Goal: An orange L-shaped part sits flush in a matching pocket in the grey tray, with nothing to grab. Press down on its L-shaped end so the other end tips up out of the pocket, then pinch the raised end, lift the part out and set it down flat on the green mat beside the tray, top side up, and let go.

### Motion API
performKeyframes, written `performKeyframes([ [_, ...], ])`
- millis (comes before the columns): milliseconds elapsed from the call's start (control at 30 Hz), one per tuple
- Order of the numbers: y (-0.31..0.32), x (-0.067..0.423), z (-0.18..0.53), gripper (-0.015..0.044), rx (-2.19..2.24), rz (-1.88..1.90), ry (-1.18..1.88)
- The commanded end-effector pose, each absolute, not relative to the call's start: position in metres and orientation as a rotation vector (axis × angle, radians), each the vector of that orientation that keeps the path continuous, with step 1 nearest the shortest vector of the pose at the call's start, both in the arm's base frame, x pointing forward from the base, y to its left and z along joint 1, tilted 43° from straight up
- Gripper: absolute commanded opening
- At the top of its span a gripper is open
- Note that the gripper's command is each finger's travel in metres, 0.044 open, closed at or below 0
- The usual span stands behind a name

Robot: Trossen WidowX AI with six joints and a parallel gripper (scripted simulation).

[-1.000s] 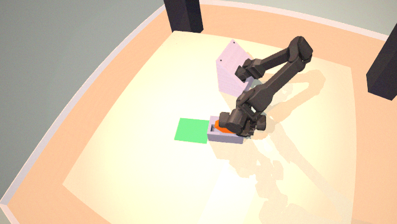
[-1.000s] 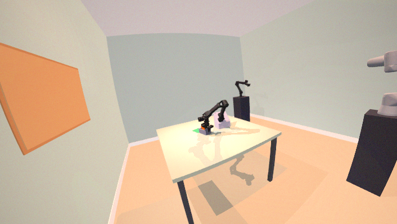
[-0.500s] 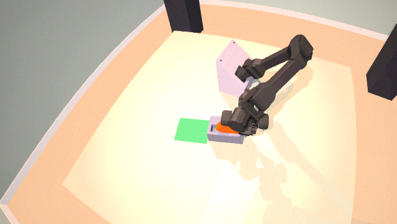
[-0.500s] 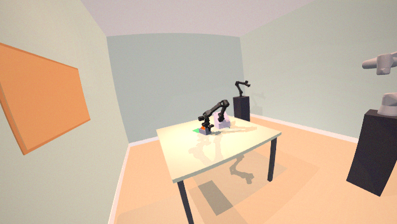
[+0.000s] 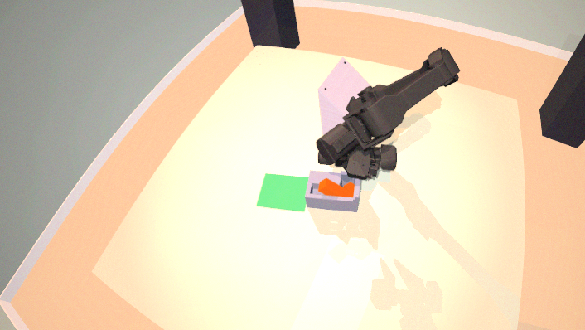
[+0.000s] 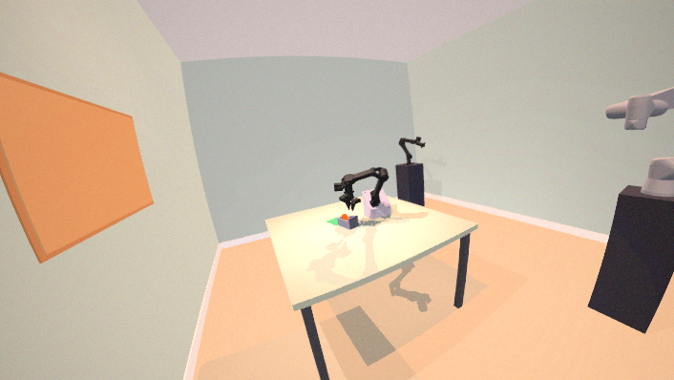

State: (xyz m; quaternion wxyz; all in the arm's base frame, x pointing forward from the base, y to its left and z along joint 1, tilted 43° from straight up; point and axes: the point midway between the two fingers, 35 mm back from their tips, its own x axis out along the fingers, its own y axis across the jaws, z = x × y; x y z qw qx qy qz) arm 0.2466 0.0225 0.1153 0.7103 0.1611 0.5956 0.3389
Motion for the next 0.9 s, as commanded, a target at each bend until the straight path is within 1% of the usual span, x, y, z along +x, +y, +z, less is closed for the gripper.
performKeyframes([
  [0, 0.0225, 0.2469, 0.1152, 0.018, 0.361, 0.748, 1.322],
  [700, 0.0225, 0.2469, 0.1152, 0.018, 0.361, 0.748, 1.322],
  [833, 0.0166, 0.2511, 0.111, 0.028, 0.498, 0.634, 1.393],
  [867, 0.0136, 0.2531, 0.1088, 0.028, 0.567, 0.574, 1.426],
])
